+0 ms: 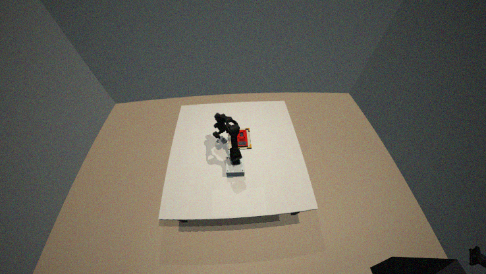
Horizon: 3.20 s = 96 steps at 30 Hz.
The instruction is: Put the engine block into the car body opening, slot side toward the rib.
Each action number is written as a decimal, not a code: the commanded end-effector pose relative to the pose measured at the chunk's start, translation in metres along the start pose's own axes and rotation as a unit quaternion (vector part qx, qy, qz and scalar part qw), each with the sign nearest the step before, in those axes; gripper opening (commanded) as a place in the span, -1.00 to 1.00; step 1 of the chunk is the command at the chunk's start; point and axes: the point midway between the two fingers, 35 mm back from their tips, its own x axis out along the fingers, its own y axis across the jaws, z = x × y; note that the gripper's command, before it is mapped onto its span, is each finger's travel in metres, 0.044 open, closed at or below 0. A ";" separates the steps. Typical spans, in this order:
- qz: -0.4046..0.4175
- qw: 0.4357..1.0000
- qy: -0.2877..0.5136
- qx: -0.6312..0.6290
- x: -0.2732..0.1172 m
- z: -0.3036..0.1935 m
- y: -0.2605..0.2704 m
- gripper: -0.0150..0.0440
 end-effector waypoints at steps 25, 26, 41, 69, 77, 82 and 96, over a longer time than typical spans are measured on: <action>-0.003 1.000 0.010 0.025 0.054 -0.006 -0.003 1.00; -0.003 1.000 0.010 0.025 0.056 -0.006 -0.003 1.00; -0.003 1.000 0.010 0.026 0.072 -0.006 -0.004 0.73; -0.007 0.999 0.008 0.047 0.050 -0.003 -0.010 -0.49; -0.010 0.999 0.006 0.039 0.026 -0.001 -0.013 -0.49; -0.009 0.999 0.007 0.036 0.011 -0.001 -0.014 -0.49; -0.005 1.000 0.009 0.029 -0.033 -0.005 -0.014 -0.49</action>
